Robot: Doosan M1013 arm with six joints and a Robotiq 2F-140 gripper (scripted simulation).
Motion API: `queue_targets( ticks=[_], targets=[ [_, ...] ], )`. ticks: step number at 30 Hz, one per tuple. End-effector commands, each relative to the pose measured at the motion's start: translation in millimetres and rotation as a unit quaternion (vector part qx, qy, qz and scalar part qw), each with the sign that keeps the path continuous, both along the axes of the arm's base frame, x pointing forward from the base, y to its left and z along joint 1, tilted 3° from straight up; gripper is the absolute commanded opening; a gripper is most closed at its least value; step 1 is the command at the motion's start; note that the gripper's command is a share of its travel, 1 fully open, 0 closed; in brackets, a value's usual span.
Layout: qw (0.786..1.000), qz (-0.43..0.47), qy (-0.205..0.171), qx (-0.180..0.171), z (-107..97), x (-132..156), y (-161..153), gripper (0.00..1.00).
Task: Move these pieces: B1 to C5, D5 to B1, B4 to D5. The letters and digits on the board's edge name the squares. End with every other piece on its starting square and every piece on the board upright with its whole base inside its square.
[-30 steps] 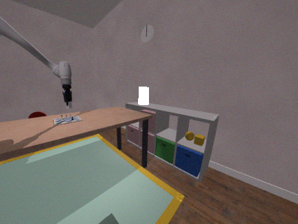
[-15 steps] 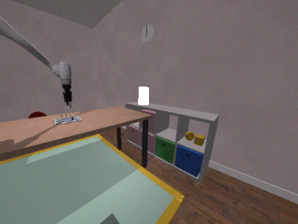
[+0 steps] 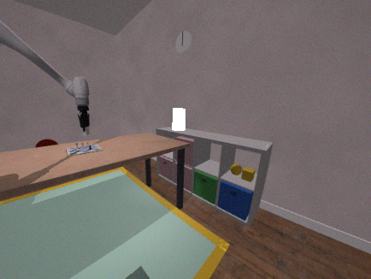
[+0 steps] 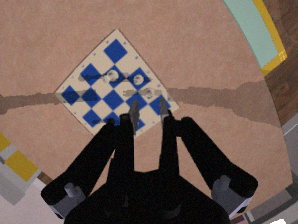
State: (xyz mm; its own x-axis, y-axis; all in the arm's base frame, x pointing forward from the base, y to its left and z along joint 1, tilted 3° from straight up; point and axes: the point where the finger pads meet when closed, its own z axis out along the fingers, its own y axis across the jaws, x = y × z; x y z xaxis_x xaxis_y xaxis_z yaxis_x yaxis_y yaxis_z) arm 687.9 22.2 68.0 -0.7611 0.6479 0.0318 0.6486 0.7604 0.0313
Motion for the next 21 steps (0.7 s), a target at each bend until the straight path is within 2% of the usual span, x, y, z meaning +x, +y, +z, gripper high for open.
queue_targets(
  ticks=[1,21],
  targets=[
    [1.000,0.000,0.000,0.000,-0.7,0.0,0.1,0.22],
    [1.000,0.000,0.000,0.000,-19.1,-0.1,0.7,0.22]
  ],
)
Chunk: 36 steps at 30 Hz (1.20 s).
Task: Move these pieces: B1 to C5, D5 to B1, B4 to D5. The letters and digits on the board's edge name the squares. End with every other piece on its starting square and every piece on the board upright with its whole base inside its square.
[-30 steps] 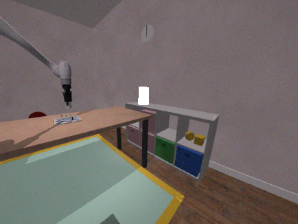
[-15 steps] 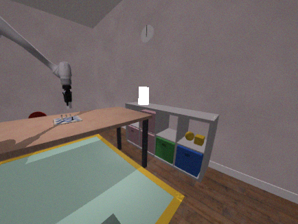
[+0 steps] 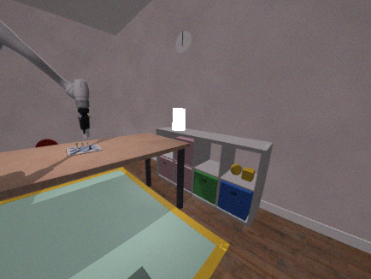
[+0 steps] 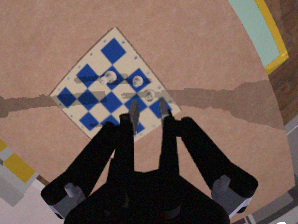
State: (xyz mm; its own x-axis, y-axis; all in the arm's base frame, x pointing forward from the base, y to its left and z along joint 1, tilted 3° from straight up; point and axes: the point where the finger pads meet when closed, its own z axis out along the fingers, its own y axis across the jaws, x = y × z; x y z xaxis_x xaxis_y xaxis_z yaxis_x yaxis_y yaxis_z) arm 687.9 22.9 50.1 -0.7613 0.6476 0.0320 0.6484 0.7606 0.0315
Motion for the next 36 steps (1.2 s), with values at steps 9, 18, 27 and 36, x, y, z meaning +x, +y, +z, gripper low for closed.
queue_targets(
  ticks=[9,18,27,36],
  targets=[
    [1.000,0.000,0.000,0.000,-15.4,-0.1,0.5,0.22],
    [1.000,0.000,0.000,0.000,-24.7,-0.1,0.9,0.22],
    [1.000,0.000,0.000,0.000,-31.5,-0.2,1.1,0.22],
    [1.000,0.000,0.000,0.000,-32.8,-0.2,1.1,0.22]
  ],
)
